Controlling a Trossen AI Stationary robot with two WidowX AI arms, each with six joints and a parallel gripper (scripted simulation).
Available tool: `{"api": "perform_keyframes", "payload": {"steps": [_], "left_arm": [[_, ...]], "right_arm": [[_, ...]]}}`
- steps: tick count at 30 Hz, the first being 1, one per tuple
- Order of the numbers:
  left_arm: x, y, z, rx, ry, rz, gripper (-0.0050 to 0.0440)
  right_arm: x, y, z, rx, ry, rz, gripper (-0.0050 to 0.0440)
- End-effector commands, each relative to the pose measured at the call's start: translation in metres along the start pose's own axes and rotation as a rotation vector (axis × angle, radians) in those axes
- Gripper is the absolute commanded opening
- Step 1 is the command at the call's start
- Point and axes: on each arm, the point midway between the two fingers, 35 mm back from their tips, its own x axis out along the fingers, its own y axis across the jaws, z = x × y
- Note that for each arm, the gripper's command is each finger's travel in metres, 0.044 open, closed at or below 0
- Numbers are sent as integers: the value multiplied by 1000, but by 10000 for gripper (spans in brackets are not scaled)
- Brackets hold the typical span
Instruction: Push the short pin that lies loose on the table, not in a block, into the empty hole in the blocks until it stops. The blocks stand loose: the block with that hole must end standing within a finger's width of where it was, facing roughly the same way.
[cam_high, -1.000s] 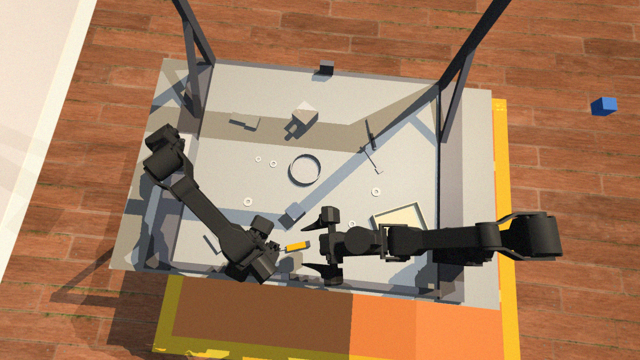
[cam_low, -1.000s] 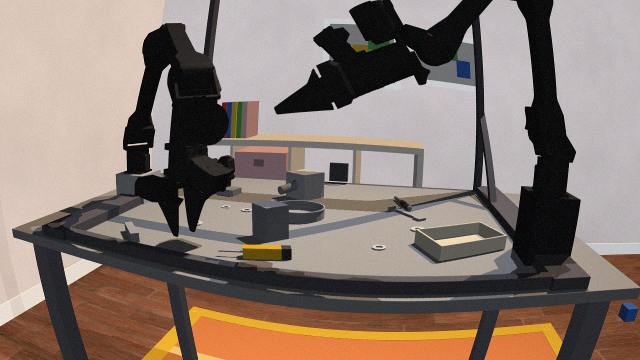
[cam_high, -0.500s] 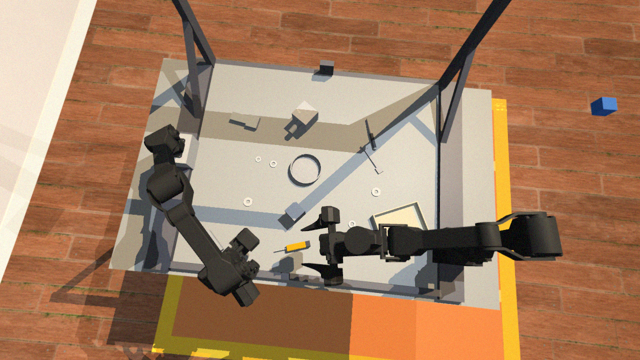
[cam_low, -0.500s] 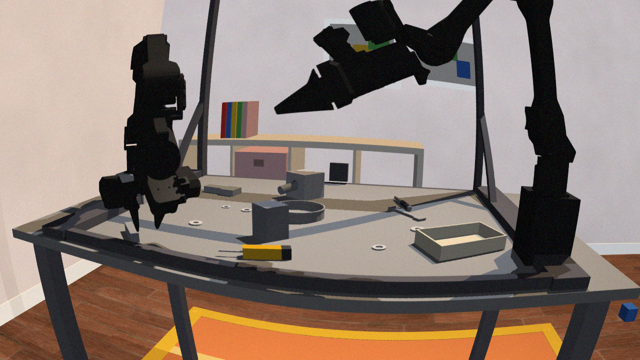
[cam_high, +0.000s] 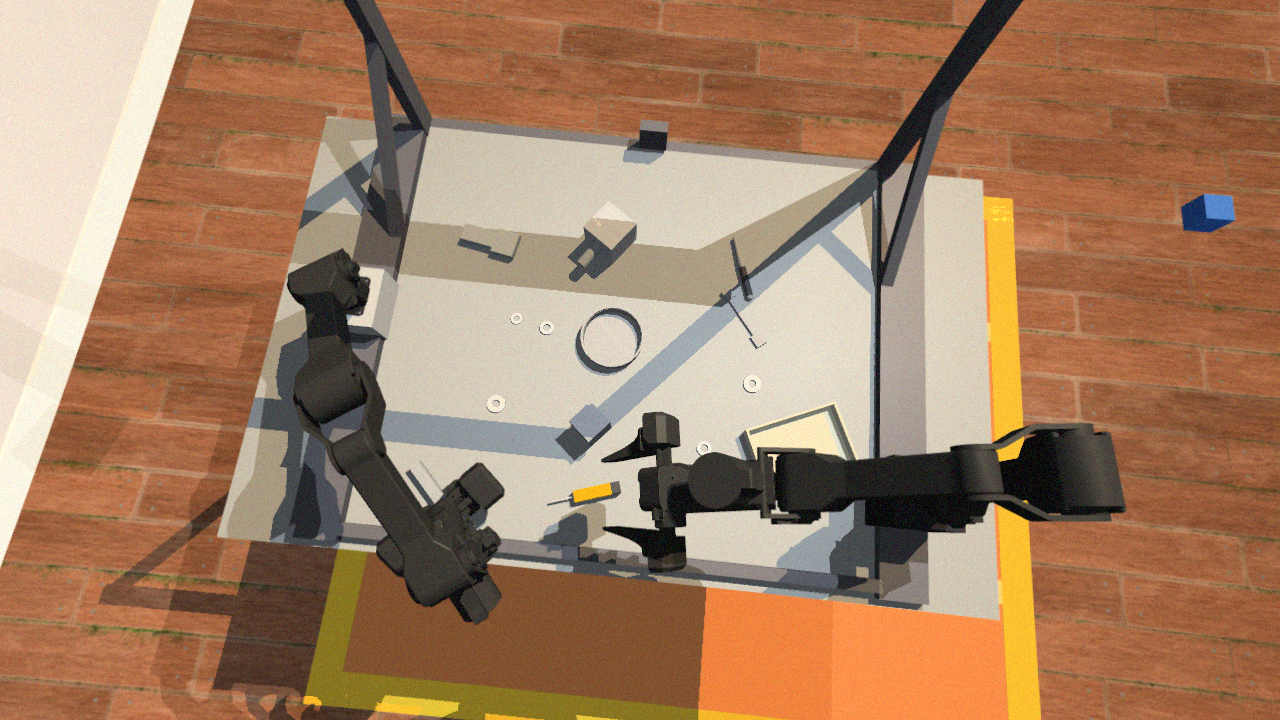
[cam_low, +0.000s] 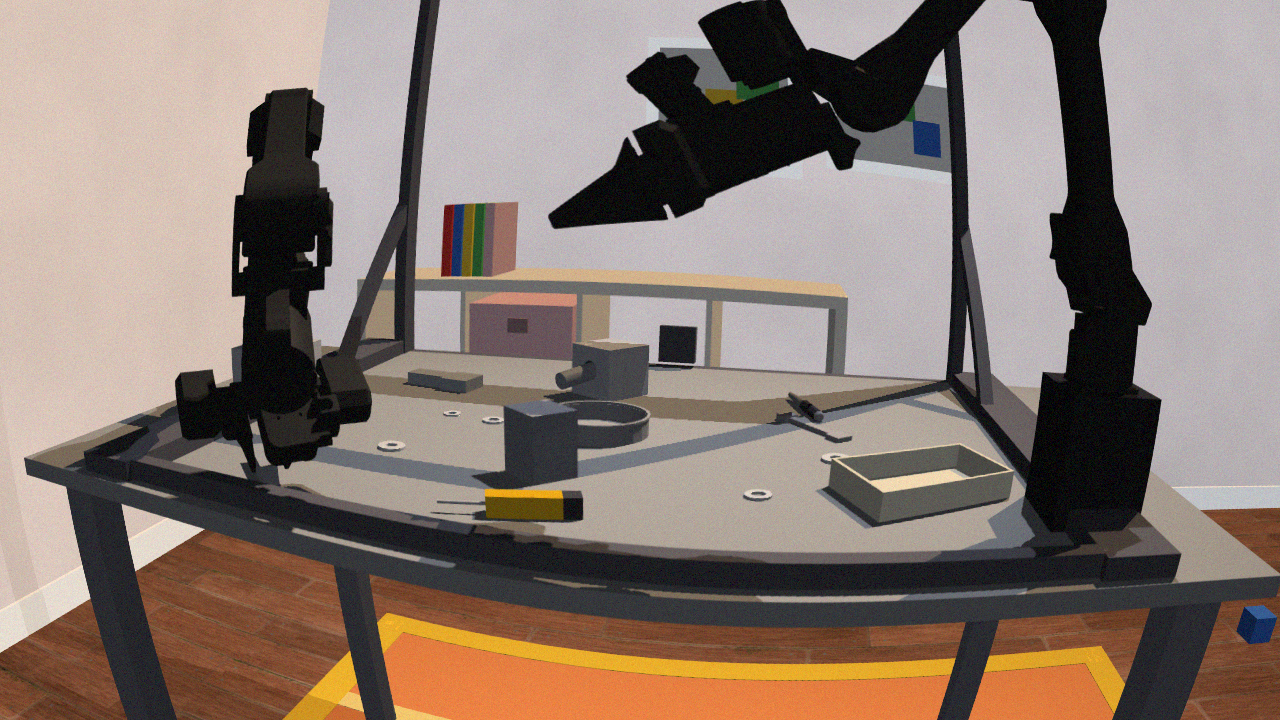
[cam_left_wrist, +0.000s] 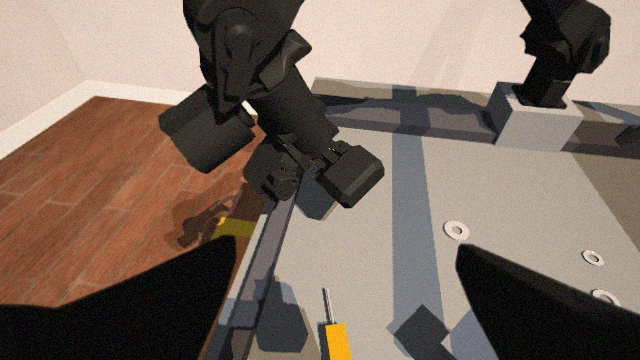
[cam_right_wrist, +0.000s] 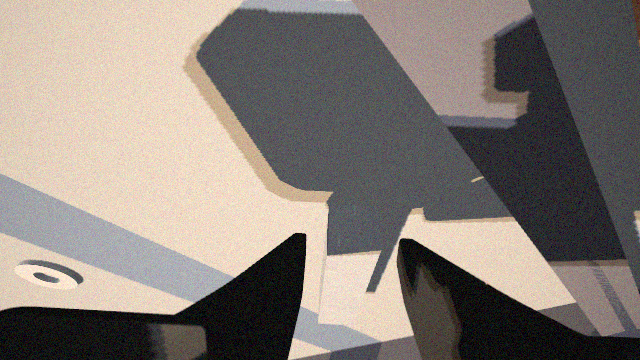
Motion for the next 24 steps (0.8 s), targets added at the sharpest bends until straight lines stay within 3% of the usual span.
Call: {"api": "perform_keyframes", "payload": {"steps": [1, 9, 19, 20, 22, 24], "left_arm": [[-2, -1, 11, 2, -29, -3, 400], [-2, -1, 11, 2, -29, -3, 400], [-2, -1, 11, 2, -29, -3, 400], [-2, -1, 11, 2, -29, -3, 400], [-2, -1, 11, 2, -29, -3, 400], [-2, -1, 11, 2, -29, -3, 400]], "right_arm": [[4, -2, -3, 4, -7, -2, 143], [7, -2, -3, 3, -7, -2, 108], [4, -1, -1, 4, -15, -3, 41], [2, -2, -2, 4, -16, -3, 17], [-11, -3, -5, 6, -40, -7, 50], [-23, -2, -12, 6, -40, -7, 50]]}}
